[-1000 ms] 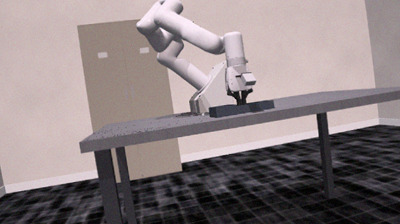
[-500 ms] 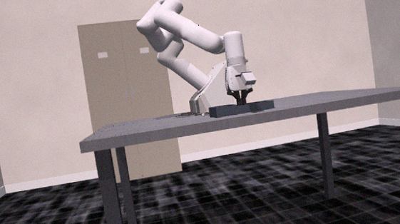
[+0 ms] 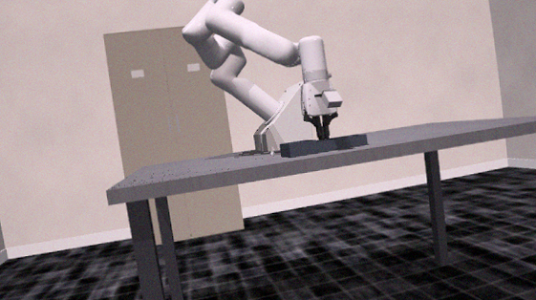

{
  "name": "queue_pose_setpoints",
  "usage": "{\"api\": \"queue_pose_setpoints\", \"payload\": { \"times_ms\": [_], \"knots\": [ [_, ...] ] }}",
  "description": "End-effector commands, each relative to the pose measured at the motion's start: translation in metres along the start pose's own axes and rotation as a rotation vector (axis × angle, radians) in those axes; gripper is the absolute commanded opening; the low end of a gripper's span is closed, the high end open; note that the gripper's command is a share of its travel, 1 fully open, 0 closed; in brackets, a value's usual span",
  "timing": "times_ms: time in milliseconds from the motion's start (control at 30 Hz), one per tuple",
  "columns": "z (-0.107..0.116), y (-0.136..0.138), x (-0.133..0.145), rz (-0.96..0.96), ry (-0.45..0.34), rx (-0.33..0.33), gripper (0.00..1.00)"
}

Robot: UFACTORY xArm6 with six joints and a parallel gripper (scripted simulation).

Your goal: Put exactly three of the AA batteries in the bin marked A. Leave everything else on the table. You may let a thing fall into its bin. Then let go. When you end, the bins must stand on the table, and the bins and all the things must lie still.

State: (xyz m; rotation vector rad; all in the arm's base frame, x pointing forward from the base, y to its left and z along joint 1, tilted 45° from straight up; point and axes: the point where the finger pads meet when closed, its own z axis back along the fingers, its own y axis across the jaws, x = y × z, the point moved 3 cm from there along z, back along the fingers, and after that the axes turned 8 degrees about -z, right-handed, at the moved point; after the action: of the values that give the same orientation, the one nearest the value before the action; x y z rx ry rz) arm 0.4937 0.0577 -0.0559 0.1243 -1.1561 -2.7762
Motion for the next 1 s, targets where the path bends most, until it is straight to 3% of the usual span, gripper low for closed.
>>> {"api": "queue_pose_setpoints", "payload": {
  "times_ms": [0, 333, 567, 967],
  "knots": [
    [0.006, 0.000, -0.001, -0.001, 0.003, -0.001, 0.07],
    [0.034, 0.000, -0.001, -0.001, 0.003, -0.001, 0.07],
    [0.034, 0.000, -0.001, -0.001, 0.003, -0.001, 0.07],
    [0.034, -0.060, 0.006, -0.001, 0.003, -0.002, 0.07]
  ]
}}
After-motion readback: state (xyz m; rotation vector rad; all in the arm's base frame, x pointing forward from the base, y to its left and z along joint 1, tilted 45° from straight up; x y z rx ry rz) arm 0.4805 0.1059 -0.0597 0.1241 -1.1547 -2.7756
